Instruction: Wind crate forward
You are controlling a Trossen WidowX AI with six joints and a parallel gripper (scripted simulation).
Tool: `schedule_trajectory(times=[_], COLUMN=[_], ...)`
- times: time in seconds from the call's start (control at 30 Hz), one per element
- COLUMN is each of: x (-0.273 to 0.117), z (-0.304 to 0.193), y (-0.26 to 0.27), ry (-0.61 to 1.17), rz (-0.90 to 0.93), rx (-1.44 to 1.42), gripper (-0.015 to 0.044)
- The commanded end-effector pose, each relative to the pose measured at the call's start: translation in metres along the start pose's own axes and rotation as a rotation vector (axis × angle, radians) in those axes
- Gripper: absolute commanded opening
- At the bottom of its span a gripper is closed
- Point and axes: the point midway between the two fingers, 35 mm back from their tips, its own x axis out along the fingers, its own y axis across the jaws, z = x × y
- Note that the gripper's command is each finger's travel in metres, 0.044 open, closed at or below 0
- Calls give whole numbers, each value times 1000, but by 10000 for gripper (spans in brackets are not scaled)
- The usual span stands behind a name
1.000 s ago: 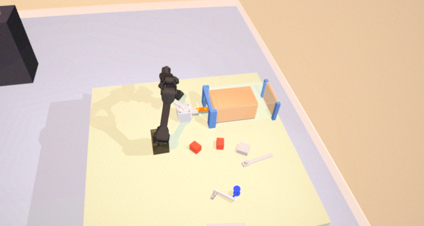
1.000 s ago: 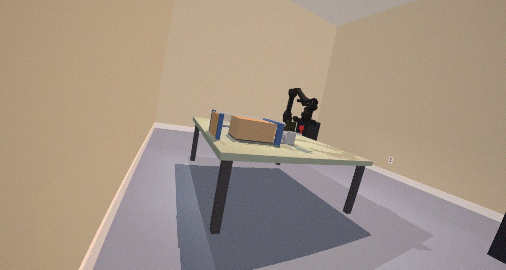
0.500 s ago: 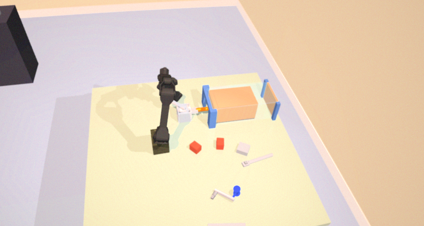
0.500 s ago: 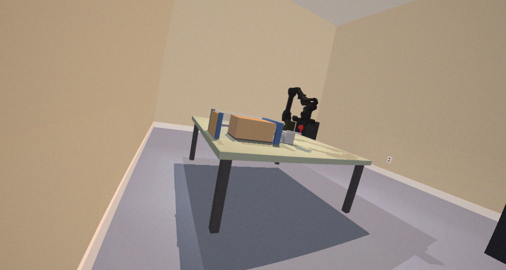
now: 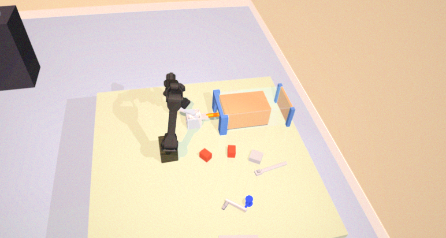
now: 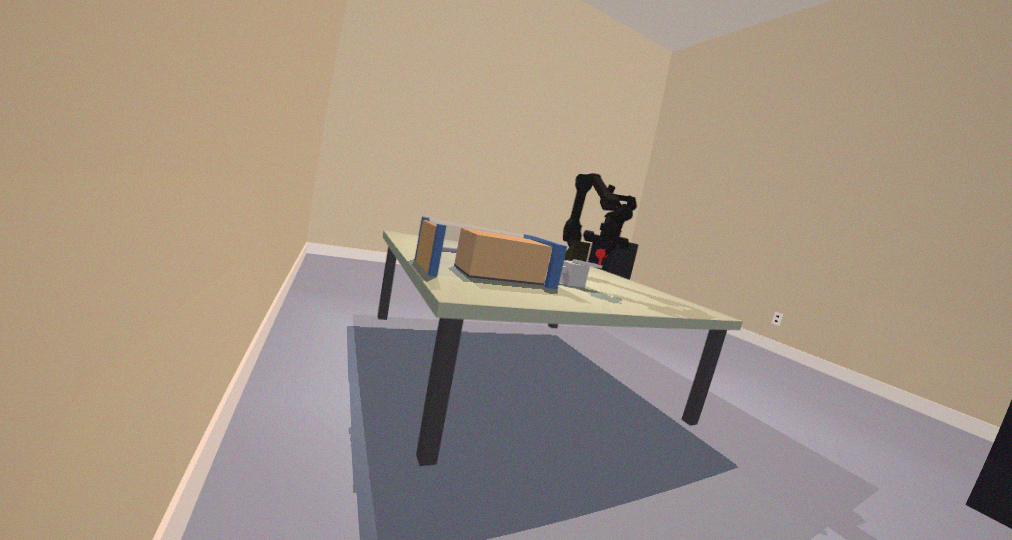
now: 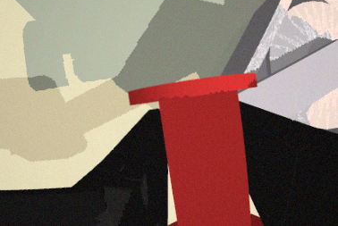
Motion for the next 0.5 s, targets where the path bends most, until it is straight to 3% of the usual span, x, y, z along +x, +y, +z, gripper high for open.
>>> schedule_trajectory(times=[0.0,0.47], x=[-2,-7], z=[-12,-24], y=[-3,-10], ry=[20,21], rz=[-6,-7], rx=[-17,-18], gripper=[0,0])
